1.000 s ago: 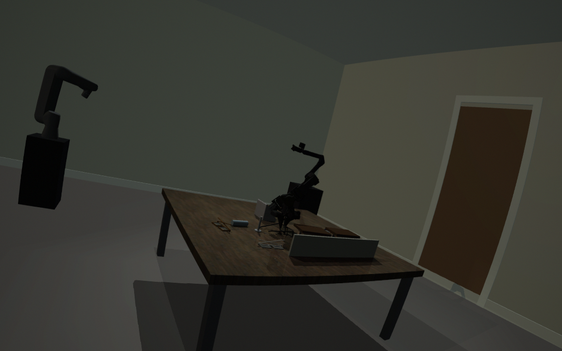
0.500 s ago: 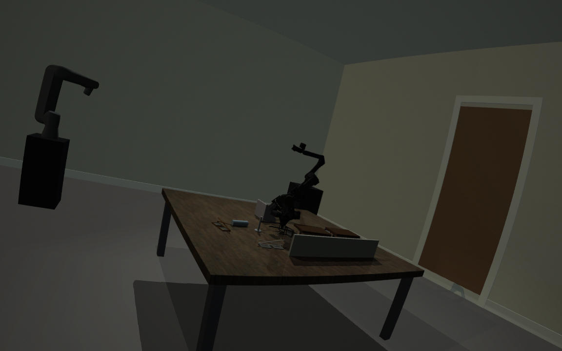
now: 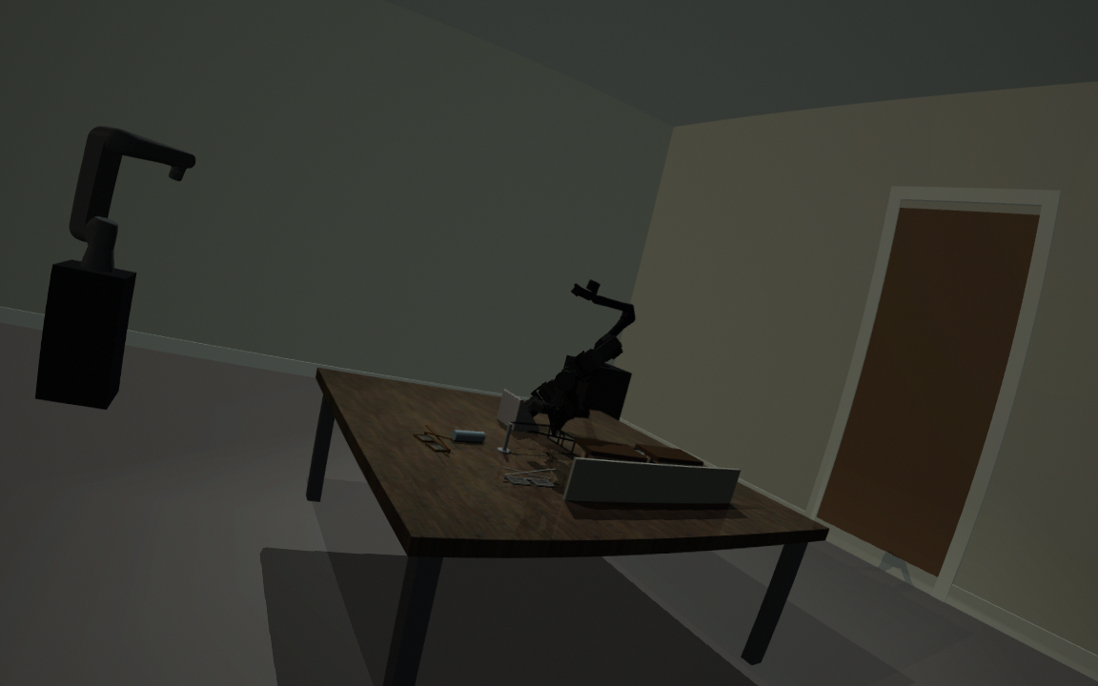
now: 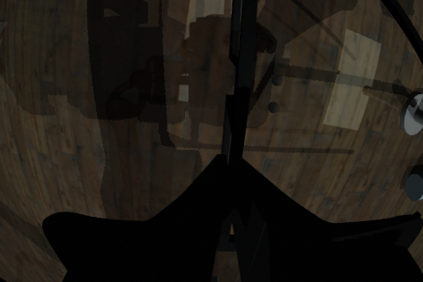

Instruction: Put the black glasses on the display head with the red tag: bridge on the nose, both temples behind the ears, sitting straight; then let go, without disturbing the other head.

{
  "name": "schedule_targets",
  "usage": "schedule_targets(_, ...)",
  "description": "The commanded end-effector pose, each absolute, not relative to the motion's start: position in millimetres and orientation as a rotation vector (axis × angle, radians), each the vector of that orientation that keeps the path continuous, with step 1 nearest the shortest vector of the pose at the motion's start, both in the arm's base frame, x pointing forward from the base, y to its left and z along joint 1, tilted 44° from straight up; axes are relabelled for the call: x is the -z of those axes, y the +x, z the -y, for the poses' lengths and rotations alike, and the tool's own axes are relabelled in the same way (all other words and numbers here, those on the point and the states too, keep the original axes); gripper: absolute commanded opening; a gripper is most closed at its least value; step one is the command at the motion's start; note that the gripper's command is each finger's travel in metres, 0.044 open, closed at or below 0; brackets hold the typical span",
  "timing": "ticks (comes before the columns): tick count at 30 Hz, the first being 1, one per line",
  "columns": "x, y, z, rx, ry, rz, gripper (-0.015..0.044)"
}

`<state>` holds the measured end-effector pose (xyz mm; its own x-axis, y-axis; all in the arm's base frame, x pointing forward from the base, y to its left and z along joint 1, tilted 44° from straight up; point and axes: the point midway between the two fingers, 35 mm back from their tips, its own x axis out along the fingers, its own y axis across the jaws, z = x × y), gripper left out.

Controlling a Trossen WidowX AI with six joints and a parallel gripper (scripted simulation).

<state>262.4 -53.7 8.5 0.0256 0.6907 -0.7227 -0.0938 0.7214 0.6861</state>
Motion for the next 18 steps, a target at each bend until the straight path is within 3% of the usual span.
schedule_targets(1,-26,264,73,-0.65,0.515,-1.425,0.0)
schedule_targets(18,-49,260,108,-0.675,0.49,-1.411,0.0)
